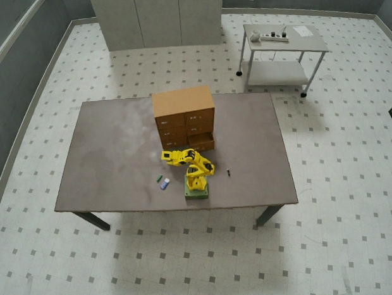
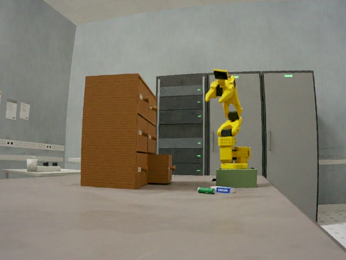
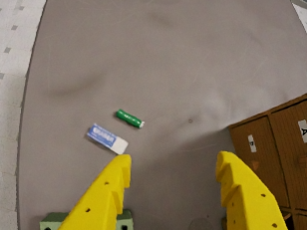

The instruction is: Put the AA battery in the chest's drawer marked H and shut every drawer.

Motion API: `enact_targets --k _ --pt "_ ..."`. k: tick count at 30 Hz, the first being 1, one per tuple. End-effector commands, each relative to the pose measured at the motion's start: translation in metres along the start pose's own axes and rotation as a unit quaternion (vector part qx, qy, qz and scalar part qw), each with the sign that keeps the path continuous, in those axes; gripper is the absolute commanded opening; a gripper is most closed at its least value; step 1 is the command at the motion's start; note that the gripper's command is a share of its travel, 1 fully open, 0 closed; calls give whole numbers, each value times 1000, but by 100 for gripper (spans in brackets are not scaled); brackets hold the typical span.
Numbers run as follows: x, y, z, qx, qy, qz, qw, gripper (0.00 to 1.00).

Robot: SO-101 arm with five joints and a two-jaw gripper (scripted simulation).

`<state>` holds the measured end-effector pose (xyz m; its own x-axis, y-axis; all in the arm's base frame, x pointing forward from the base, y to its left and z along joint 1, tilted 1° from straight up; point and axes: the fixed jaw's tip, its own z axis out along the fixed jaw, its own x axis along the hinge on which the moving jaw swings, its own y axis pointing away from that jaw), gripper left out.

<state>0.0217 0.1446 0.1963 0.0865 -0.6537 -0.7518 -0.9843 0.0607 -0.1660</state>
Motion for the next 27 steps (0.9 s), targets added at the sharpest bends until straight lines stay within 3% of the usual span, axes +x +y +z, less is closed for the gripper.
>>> enact_targets --k 1,6,8,11,17,23,25,27 --pt "-6 -1 19 -16 46 -62 997 21" --pt "-3 0 48 -42 107 -138 984 21" --pt "-3 0 48 -42 107 -138 984 21" --pt "1 0 65 -62 141 -182 971 21" --pt "16 3 99 -111 203 -266 936 21" --pt "40 7 132 -171 256 -343 887 21" --pt "40 7 132 -171 256 -343 887 21" --pt "50 9 142 -193 272 -366 869 21"
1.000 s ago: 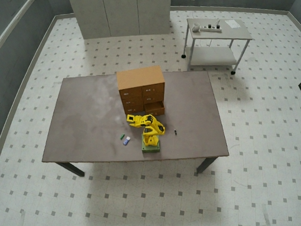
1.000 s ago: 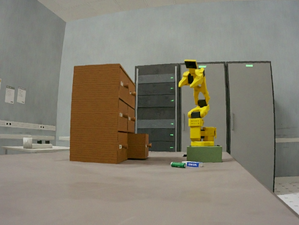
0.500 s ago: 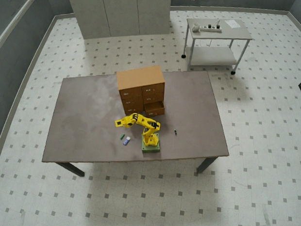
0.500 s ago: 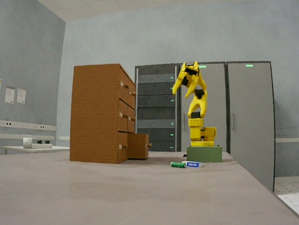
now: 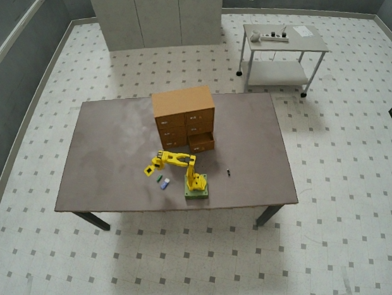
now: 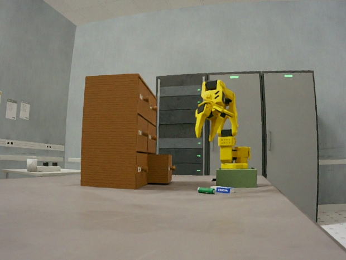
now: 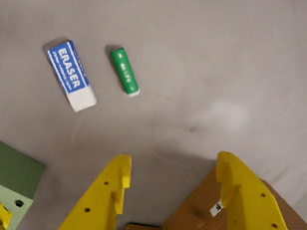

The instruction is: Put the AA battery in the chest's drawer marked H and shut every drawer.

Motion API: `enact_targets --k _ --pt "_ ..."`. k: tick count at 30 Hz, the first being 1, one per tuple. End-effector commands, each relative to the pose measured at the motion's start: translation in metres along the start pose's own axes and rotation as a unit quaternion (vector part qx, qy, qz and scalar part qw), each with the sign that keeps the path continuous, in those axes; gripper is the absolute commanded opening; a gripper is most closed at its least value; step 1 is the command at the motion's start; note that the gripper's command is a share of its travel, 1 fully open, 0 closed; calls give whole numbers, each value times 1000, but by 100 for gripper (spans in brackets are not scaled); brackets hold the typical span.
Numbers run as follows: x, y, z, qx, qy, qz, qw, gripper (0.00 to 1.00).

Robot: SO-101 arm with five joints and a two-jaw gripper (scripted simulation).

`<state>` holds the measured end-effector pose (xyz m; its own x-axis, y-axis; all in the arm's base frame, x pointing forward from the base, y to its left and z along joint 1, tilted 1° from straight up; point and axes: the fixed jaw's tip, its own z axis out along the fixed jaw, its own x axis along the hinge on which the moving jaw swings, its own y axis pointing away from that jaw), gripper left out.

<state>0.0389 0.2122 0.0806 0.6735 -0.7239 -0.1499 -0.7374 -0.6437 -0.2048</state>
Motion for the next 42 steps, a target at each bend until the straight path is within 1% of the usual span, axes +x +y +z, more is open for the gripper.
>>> enact_targets --k 1,4,8,32,42 --pt "-2 -1 22 -36 22 -56 998 21" --pt "2 4 43 -71 41 -101 992 21" --pt "10 13 70 -119 61 -160 978 21" --pt "10 13 70 -119 61 -160 978 21" --pt "12 16 82 -119 61 -160 978 21"
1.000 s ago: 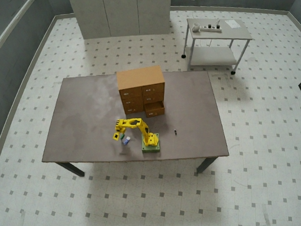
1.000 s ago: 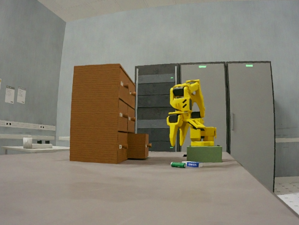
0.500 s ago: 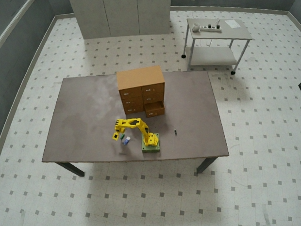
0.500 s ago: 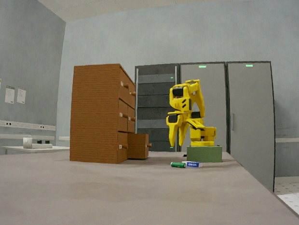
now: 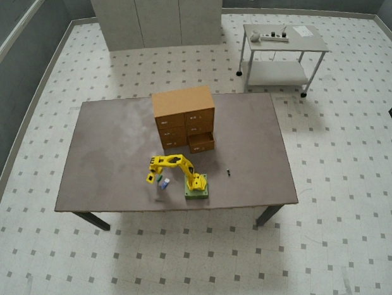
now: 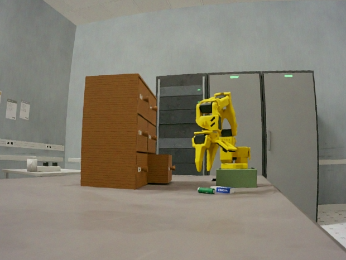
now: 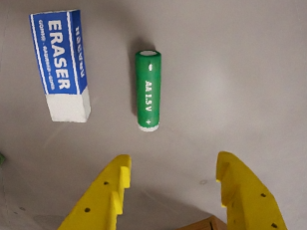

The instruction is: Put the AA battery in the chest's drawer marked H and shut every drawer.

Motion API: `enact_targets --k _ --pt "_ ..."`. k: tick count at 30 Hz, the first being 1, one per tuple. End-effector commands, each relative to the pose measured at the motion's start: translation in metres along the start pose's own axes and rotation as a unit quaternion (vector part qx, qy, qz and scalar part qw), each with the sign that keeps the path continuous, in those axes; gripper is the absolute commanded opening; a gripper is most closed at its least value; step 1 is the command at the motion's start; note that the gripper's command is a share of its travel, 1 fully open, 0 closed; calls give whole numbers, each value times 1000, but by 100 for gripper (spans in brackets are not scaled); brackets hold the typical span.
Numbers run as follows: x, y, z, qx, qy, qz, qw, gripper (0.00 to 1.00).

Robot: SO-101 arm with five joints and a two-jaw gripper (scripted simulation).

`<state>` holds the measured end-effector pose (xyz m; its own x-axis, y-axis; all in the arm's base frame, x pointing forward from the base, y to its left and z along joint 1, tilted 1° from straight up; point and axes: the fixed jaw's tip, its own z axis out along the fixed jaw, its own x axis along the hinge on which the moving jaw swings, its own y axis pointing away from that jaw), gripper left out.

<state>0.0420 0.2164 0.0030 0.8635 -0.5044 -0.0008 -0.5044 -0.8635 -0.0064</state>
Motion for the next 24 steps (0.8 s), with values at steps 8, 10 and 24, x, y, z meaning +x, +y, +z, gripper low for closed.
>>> enact_targets --k 8,10,24 --pt "0 4 10 -9 2 -8 1000 21" --pt "0 4 10 -9 2 -8 1000 21" --pt "0 7 14 -9 2 -8 1000 21"
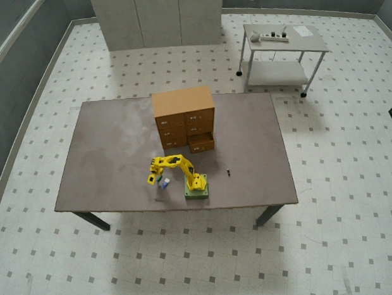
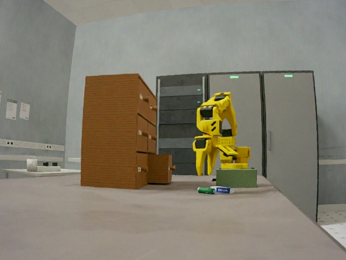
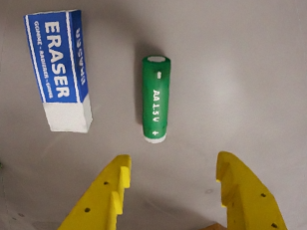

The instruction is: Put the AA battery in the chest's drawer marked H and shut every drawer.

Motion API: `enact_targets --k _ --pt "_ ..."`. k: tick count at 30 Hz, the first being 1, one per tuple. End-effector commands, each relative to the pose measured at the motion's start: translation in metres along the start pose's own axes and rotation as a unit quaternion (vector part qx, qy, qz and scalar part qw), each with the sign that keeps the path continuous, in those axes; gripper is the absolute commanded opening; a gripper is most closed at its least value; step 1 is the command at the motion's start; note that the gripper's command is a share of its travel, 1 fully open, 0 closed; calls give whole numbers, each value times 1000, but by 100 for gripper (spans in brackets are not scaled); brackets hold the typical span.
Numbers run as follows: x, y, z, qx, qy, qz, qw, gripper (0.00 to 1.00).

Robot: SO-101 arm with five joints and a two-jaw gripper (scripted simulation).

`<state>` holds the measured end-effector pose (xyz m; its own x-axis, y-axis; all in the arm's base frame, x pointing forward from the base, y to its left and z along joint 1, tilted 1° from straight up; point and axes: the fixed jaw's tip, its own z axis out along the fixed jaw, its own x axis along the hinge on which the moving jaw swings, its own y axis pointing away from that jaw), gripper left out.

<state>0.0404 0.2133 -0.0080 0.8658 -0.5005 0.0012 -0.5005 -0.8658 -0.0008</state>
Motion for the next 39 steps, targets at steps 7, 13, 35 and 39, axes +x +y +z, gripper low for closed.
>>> enact_targets --k 7,13,35,39 --pt "-1 4 4 -6 1 -5 1000 21" --pt "-1 4 4 -6 1 -5 1000 21" --pt "-1 1 24 -6 1 -5 1000 21" --pt "-1 1 33 -6 1 -5 1000 21"
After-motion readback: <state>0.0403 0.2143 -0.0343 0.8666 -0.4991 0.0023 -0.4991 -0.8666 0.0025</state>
